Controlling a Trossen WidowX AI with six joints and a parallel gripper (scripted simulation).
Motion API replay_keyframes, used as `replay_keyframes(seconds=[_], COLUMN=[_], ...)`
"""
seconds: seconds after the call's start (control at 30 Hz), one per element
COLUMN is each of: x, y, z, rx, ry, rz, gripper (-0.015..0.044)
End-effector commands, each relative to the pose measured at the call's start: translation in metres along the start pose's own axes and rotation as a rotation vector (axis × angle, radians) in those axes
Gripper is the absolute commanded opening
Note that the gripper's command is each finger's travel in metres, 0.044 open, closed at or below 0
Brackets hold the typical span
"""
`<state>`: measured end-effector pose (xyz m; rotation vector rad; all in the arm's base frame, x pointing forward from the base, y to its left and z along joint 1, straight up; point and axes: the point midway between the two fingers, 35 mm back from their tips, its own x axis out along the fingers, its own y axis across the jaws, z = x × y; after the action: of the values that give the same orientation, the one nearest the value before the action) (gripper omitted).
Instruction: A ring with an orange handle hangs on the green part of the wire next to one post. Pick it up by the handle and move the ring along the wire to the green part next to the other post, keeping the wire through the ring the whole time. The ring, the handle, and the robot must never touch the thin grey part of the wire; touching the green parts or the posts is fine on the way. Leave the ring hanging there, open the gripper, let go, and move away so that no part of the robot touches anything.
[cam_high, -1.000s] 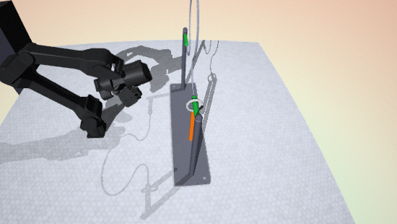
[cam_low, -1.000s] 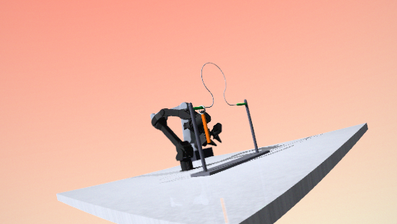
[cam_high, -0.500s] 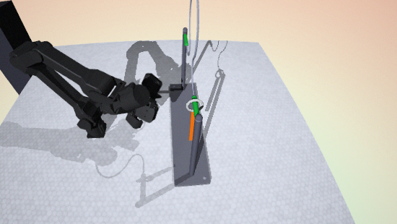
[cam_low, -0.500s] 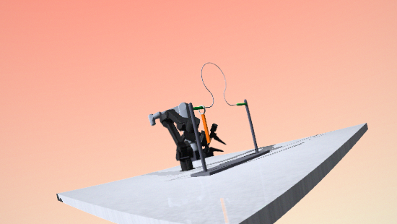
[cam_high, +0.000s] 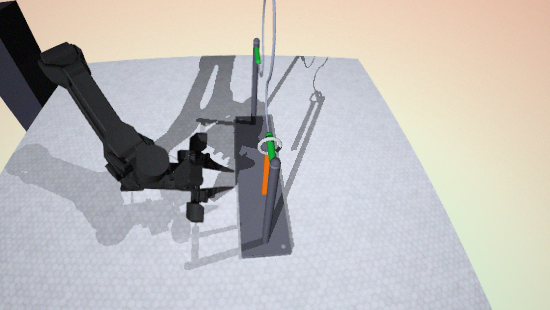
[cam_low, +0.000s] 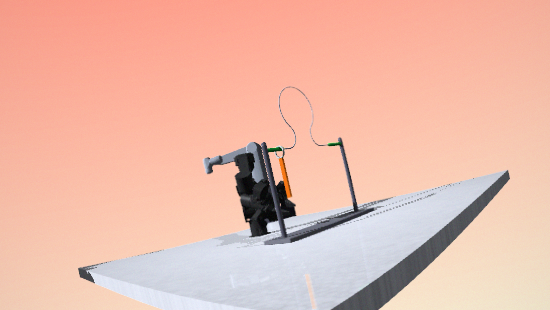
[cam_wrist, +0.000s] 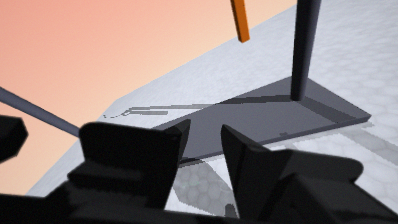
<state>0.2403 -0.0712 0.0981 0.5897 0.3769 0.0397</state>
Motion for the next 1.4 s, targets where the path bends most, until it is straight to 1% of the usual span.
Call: replay_keyframes(seconds=[0.0, 0.13, 0.43, 1.03, 1.37], x=[-0.016, -0.032, -0.032, -0.006, 0.001], y=[-0.025, -0.040, -0.041, -0.022, -0.020], z=[0.013, 0.023, 0.024, 0.075, 0.080], rx=[-0.245, -0.436, -0.447, -0.590, -0.601], ry=[-0.136, -0.224, -0.229, -0.374, -0.386], rz=[-0.101, -0.202, -0.206, -0.050, -0.036], gripper=[0.0160, 0.0160, 0.0160, 0.0160, 0.0160])
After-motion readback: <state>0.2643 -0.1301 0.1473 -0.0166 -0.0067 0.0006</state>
